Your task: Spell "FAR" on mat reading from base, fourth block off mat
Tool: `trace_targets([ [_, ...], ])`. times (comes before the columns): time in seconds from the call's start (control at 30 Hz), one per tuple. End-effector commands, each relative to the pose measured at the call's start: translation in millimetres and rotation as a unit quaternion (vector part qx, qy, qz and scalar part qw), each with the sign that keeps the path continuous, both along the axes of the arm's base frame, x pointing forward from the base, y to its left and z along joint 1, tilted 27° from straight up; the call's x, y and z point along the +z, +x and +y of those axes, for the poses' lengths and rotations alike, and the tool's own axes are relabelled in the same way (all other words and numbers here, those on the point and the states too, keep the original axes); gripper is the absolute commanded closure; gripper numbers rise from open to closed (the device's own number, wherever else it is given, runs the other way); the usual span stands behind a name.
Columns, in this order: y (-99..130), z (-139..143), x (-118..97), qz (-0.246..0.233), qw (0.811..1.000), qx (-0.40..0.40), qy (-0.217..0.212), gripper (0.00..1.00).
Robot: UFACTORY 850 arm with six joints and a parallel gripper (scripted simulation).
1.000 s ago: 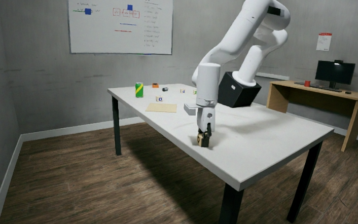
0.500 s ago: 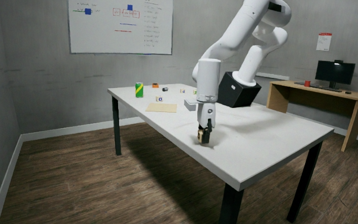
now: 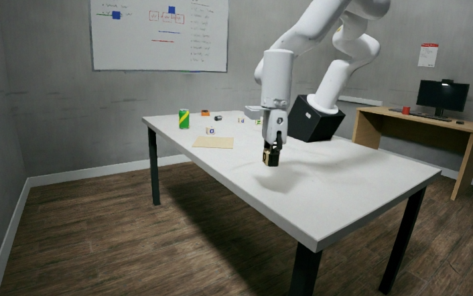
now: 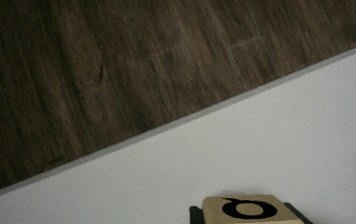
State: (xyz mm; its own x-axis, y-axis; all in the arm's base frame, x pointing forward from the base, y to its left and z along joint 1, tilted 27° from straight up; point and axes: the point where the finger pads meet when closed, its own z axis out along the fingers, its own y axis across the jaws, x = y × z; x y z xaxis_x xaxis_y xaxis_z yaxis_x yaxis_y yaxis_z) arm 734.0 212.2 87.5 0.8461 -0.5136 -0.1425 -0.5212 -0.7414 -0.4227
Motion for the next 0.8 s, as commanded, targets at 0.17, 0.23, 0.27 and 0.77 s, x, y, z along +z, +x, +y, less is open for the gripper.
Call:
trace_targets([
  [0.17, -0.7, -3.0, 6.6, 0.000, 1.000, 0.000, 0.000, 0.59],
  [0.23, -0.7, -3.0, 6.6, 0.000, 1.000, 0.000, 0.000, 0.59],
  [0.27, -0.7, -4.2, 6.0, 0.000, 1.000, -0.002, 0.000, 0.59],
  [0.77, -12.5, -147.1, -63.5, 0.094, 0.976, -0.197, 0.013, 0.59],
])
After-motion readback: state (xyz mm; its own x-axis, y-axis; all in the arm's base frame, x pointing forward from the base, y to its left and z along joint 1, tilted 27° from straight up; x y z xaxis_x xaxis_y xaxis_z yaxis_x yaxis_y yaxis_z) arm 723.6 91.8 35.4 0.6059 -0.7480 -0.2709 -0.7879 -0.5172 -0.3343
